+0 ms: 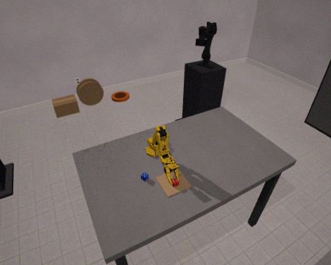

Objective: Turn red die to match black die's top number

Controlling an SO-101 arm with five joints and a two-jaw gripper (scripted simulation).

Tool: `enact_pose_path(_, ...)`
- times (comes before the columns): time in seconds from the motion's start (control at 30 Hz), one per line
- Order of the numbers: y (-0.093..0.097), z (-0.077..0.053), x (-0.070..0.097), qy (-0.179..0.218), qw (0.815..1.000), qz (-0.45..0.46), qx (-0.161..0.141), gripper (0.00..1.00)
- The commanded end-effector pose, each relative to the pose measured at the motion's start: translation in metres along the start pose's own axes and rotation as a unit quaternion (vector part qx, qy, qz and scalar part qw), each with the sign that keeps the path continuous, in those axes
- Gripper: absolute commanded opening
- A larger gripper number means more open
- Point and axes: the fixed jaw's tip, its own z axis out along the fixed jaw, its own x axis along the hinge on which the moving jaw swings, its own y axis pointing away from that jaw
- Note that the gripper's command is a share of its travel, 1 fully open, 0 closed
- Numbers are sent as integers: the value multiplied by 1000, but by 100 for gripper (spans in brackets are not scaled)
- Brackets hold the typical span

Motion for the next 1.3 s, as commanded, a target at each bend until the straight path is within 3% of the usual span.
enact_pose_path(0.0, -1, 4, -28, -62, 998, 5, 2, 17)
enact_pose_path(0.27, -1, 4, -28, -62, 998, 5, 2, 20)
enact_pose_path(0.87, -1, 4, -28, -62, 998, 5, 2, 35)
enact_pose_path(1.27, -1, 4, -29, -62, 998, 5, 2, 36)
